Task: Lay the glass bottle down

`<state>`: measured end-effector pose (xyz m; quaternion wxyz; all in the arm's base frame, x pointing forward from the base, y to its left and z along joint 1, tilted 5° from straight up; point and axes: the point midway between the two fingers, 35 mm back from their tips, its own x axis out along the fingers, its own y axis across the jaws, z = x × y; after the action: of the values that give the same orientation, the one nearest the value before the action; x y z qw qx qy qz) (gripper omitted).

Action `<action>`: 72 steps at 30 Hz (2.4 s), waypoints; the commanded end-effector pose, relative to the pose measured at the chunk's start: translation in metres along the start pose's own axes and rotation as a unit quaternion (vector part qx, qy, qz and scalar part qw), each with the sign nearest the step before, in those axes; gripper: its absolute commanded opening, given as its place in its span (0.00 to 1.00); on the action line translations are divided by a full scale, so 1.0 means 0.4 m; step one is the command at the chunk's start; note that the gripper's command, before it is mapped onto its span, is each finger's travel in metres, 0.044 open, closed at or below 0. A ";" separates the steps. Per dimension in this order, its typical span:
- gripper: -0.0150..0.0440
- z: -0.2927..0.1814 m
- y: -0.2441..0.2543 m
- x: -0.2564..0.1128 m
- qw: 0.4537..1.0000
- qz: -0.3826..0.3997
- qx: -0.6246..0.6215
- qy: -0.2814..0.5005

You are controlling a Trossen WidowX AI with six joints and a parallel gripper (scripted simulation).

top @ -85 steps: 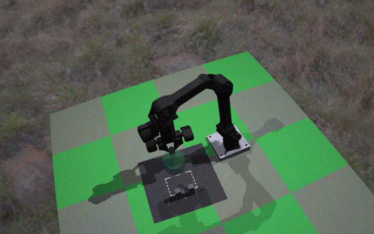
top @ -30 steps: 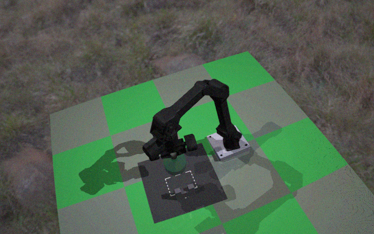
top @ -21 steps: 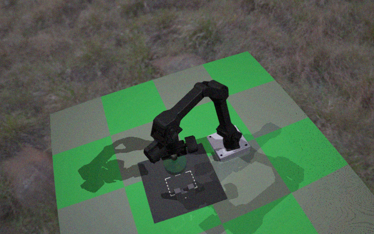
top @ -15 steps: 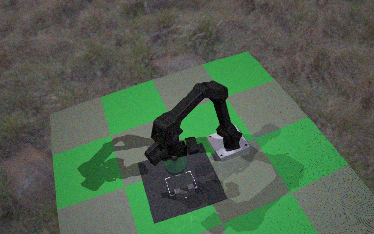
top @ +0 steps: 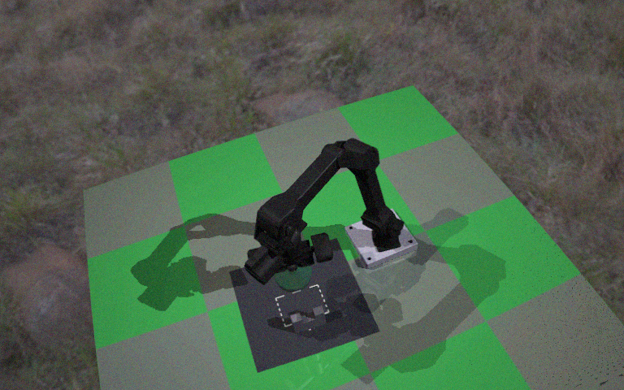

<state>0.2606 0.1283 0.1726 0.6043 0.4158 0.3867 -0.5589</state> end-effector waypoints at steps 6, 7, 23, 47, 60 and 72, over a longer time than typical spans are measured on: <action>0.43 -0.034 -0.004 -0.004 1.000 0.000 0.000 -0.001; 0.43 -0.035 -0.004 -0.004 1.000 0.000 0.001 -0.002; 0.43 -0.078 -0.009 -0.004 1.000 0.004 0.005 -0.016; 0.43 -0.156 -0.018 0.006 0.999 0.014 0.009 -0.030; 0.43 -0.199 -0.023 0.018 0.999 0.019 0.008 -0.036; 0.43 -0.236 -0.027 0.033 0.999 0.024 0.006 -0.038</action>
<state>0.2509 0.2078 0.1312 0.6314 0.4068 0.3488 -0.5605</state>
